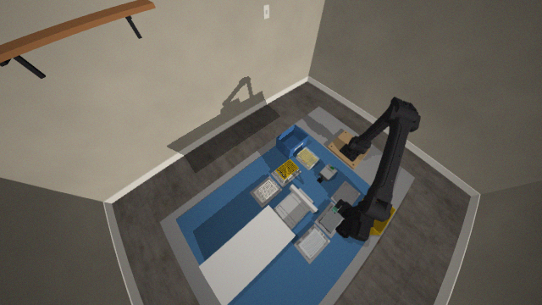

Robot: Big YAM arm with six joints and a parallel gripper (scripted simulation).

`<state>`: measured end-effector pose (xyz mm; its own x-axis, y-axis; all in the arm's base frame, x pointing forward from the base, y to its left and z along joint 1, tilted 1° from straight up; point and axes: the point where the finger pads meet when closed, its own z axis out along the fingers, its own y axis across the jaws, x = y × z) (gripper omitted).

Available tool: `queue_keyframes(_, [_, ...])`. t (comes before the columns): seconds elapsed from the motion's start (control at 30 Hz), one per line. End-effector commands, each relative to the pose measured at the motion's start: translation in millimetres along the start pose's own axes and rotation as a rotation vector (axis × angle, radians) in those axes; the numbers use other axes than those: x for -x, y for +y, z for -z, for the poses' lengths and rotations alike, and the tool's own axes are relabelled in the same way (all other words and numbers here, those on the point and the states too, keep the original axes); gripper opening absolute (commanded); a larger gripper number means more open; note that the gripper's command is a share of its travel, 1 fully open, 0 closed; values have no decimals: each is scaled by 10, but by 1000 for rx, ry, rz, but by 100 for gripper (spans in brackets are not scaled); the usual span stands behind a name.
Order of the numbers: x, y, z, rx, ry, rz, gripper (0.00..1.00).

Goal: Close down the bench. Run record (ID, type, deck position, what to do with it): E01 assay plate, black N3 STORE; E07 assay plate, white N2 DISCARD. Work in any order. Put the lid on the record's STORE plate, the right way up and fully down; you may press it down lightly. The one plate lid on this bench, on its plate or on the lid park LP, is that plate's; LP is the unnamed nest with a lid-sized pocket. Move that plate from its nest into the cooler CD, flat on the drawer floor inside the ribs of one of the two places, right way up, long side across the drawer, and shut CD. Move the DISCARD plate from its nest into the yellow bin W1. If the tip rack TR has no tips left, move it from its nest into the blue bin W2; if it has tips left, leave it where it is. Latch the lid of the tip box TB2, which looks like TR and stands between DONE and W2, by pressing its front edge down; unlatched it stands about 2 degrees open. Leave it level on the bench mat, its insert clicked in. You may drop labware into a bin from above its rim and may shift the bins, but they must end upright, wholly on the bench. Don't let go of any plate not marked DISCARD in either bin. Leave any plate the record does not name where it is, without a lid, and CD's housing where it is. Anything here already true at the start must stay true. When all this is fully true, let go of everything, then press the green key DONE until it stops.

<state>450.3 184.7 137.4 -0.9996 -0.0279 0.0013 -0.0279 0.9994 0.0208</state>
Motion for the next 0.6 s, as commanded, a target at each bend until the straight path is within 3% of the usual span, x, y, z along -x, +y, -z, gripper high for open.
queue_keyframes(0.0, [104, -40, 96, 5, -13, 1, 100])
queue_keyframes(0.07, [104, -40, 96, 5, -13, 1, 100])
queue_keyframes(0.1, [119, 26, 184, 15, -43, 2, 100])
queue_keyframes(0.27, [119, 26, 184, 15, -43, 2, 100])
queue_keyframes(0.3, [57, 4, -10, 3, -8, 13, 100])
queue_keyframes(0.57, [46, 8, -138, 3, -8, 15, 100])
